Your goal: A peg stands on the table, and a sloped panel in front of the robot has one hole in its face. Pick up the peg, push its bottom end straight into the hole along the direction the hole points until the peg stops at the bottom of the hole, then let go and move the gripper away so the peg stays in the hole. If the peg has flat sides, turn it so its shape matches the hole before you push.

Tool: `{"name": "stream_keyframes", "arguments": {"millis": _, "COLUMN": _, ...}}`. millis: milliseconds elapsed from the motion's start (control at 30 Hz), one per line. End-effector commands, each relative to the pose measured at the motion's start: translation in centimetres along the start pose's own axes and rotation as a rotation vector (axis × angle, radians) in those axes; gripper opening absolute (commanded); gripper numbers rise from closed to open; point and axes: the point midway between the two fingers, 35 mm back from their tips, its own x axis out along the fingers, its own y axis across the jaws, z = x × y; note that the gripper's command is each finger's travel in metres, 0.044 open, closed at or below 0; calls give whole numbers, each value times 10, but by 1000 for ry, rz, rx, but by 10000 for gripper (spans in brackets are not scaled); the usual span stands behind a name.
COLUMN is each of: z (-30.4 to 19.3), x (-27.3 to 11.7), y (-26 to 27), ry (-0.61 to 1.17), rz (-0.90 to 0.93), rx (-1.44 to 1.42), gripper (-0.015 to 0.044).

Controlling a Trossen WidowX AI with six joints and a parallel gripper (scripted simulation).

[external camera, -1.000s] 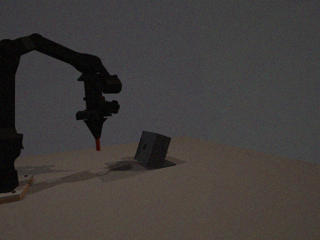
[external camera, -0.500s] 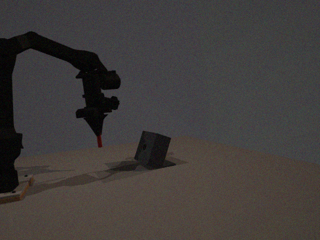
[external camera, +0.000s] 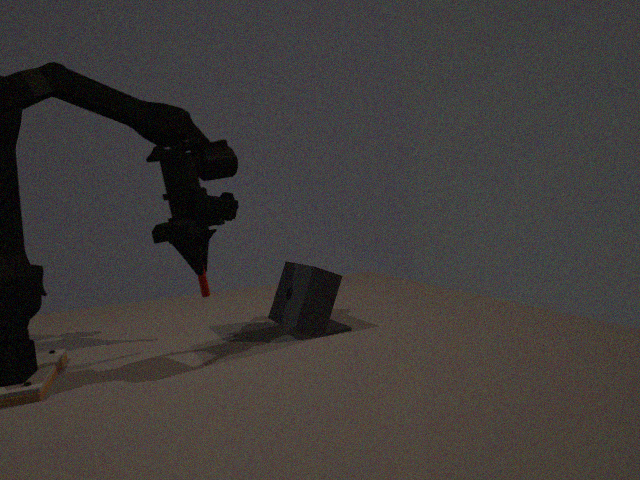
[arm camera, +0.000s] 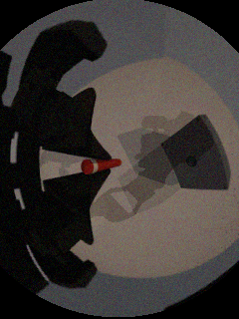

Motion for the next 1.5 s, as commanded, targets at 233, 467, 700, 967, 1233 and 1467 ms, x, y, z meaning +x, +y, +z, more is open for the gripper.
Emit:
{"name": "stream_keyframes", "arguments": {"millis": 233, "z": 2, "x": 4, "y": -3, "ry": -41, "rz": 26, "rx": 7, "gripper": 0}}
{"name": "stream_keyframes", "arguments": {"millis": 467, "z": 4, "x": 6, "y": -3, "ry": -68, "rz": 48, "rx": 11, "gripper": 0}}
{"name": "stream_keyframes", "arguments": {"millis": 700, "z": 6, "x": 8, "y": -4, "ry": -96, "rz": 69, "rx": 16, "gripper": 0}}
{"name": "stream_keyframes", "arguments": {"millis": 967, "z": 8, "x": 9, "y": -5, "ry": -127, "rz": 93, "rx": 22, "gripper": 0}}
{"name": "stream_keyframes", "arguments": {"millis": 1233, "z": 10, "x": 11, "y": -6, "ry": -159, "rz": 117, "rx": 27, "gripper": 0}}
{"name": "stream_keyframes", "arguments": {"millis": 1467, "z": 12, "x": 12, "y": -7, "ry": -187, "rz": 138, "rx": 33, "gripper": 0}}
